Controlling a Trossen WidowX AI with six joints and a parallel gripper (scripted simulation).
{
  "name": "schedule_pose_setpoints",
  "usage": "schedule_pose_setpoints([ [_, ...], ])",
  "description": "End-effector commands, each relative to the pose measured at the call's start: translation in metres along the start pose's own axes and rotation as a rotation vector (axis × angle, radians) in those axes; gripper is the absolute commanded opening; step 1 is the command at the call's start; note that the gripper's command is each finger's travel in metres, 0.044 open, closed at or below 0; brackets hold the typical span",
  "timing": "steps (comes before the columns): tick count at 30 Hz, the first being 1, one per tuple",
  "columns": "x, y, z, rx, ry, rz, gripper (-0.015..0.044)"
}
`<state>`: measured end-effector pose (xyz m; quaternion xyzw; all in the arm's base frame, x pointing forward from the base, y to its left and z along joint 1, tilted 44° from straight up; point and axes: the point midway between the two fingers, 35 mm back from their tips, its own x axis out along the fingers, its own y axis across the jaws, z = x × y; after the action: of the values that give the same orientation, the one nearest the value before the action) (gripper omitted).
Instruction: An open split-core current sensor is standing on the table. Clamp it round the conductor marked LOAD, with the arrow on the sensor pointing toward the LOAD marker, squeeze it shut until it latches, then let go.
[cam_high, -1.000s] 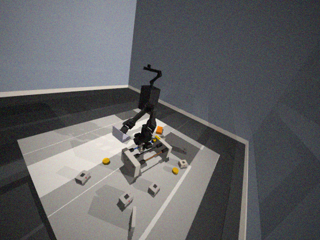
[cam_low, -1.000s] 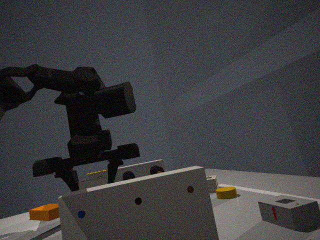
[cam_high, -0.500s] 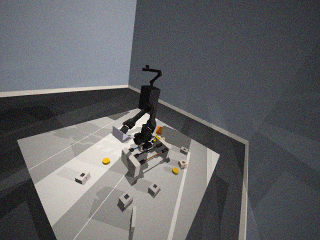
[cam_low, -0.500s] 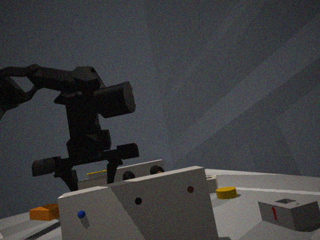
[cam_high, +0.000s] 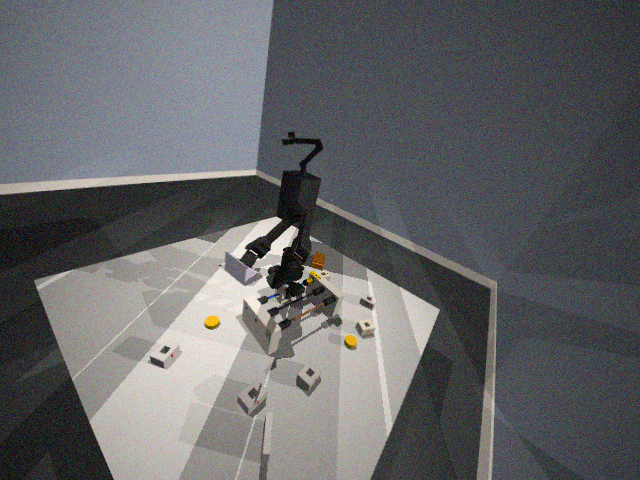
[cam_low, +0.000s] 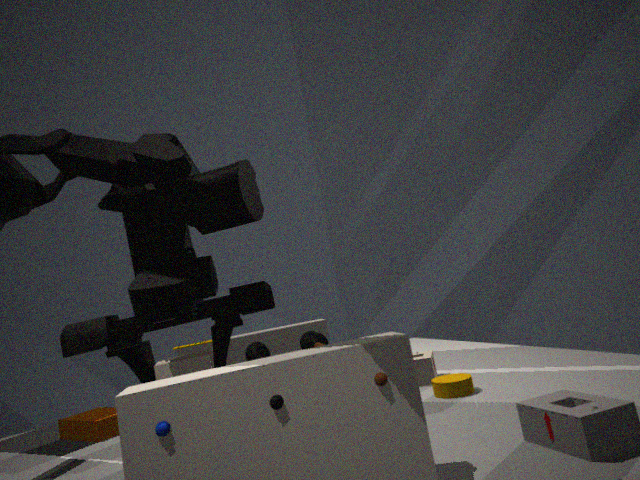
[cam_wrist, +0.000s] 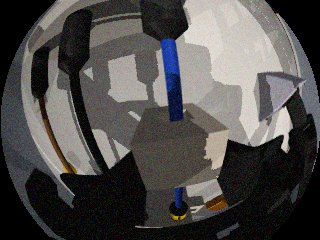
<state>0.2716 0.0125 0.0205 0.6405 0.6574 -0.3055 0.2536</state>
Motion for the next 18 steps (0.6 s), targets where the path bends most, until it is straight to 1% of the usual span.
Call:
schedule_pose_setpoints([
  [1, 0.0011, -0.0027, 0.0000, 0.008, 0.005, -0.001, 0.0000],
  [11, 0.0059, -0.0024, 0.0000, 0.006, 0.004, -0.001, 0.0000],
  [18, 0.0017, -0.0007, 0.0005, 0.000, -0.001, 0.003, 0.0184],
])
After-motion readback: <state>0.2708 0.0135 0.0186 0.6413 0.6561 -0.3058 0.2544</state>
